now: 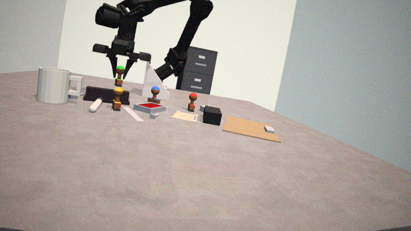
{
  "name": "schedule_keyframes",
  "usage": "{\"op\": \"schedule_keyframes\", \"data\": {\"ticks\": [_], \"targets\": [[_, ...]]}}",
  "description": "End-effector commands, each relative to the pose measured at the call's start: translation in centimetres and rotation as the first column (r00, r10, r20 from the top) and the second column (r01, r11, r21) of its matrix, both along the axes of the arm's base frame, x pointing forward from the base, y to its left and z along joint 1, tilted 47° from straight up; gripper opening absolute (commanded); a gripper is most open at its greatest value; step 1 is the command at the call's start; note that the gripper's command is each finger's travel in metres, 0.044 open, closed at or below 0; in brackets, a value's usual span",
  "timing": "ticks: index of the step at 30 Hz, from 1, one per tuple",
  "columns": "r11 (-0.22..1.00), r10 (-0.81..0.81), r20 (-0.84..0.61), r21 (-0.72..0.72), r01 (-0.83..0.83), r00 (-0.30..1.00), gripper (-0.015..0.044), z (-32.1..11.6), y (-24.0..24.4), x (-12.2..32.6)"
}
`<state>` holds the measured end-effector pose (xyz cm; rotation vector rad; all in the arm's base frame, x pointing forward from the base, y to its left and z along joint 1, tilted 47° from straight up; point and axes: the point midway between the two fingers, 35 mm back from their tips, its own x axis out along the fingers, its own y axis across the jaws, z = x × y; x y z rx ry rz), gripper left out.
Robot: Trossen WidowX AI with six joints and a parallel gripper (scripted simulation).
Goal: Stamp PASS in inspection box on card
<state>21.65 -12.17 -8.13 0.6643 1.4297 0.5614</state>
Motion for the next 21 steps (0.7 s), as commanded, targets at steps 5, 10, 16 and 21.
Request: {"op": "schedule_keyframes", "data": {"ticks": [5, 10, 16, 21], "targets": [[1.0, 0.006, 0.001, -0.005, -0.006, 1.0, 0.0, 0.34, -0.38, -0.13], [1.0, 0.006, 0.001, -0.006, -0.006, 1.0, 0.0, 0.52, -0.54, -0.17], [1.0, 0.006, 0.001, -0.006, -0.006, 1.0, 0.0, 0.74, -0.74, -0.22], [1.0, 0.006, 0.001, -0.006, -0.006, 1.0, 0.0, 0.93, -0.9, -0.26]]}}
